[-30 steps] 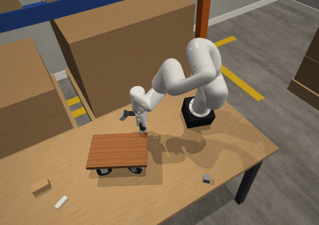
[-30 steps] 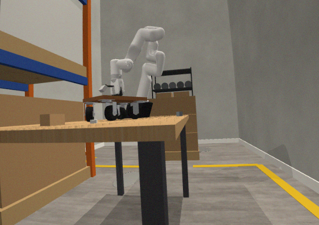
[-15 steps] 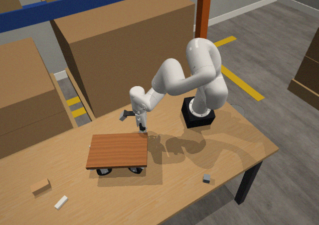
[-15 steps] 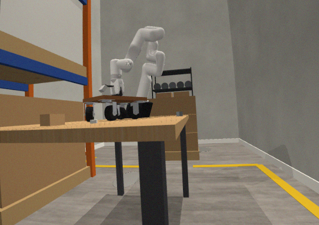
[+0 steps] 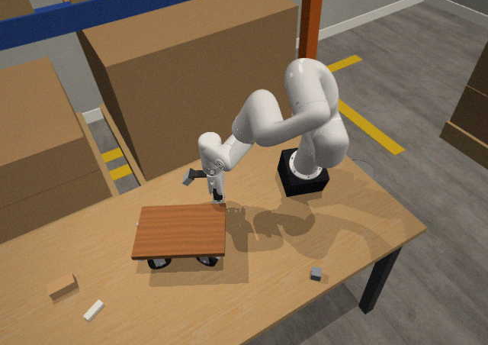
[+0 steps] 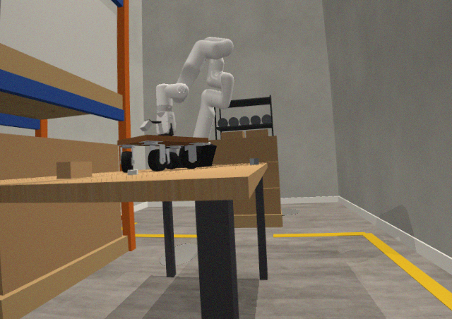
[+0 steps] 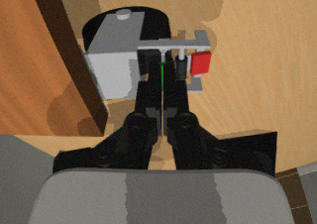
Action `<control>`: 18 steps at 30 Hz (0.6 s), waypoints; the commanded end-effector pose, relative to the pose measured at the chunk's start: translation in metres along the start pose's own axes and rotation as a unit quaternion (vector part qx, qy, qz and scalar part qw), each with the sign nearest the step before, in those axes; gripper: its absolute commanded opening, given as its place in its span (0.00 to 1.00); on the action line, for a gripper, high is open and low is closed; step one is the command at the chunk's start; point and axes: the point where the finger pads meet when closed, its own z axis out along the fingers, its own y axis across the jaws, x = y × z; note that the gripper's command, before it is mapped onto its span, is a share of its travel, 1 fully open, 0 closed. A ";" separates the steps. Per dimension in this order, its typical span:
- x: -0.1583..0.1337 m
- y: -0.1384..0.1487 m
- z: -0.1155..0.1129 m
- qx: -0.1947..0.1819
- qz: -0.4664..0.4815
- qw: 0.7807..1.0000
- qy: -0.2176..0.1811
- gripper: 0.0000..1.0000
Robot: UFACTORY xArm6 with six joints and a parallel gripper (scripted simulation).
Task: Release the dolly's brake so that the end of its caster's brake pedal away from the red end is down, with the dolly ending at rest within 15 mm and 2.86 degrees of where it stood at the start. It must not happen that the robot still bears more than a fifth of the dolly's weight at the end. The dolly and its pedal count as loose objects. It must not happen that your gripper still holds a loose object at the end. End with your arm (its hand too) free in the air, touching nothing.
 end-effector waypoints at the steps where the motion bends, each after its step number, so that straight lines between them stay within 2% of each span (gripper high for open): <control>1: 0.001 0.000 -0.001 0.000 0.000 1.000 0.002 0.00; 18: 0.001 0.000 0.003 0.000 0.000 1.000 0.002 0.00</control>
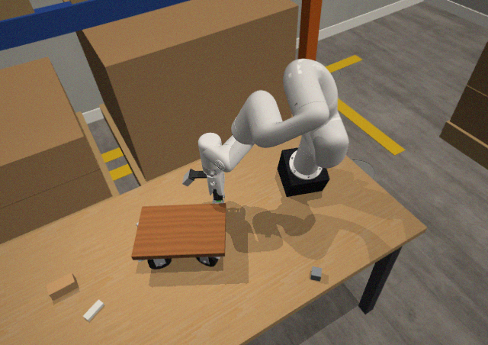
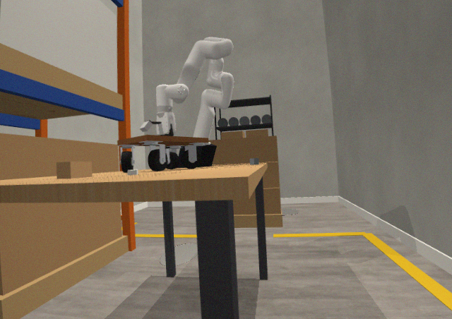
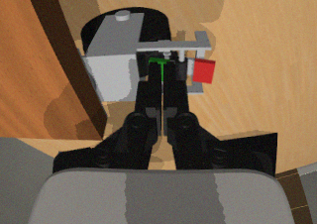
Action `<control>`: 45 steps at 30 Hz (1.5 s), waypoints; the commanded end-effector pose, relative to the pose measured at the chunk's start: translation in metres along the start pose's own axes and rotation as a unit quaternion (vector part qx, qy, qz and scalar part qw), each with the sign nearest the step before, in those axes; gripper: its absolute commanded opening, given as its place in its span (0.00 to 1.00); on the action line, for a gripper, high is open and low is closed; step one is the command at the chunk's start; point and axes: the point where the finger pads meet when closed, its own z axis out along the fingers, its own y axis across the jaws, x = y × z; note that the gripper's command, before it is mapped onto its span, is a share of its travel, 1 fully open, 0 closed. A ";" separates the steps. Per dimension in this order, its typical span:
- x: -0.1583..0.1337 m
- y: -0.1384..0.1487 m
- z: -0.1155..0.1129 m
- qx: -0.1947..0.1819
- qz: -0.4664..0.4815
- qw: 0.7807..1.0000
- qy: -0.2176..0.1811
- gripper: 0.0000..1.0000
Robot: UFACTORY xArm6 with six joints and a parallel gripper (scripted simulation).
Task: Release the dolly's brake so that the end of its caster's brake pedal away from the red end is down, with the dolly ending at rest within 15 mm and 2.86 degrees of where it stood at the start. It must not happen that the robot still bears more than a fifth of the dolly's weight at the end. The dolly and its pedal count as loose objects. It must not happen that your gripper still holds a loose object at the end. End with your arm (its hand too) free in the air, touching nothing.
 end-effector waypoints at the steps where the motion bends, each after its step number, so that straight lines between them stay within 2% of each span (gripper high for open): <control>1: 0.001 0.000 0.001 0.000 0.000 1.000 0.002 0.00; 45: 0.001 0.000 0.008 0.000 0.000 1.000 0.002 0.00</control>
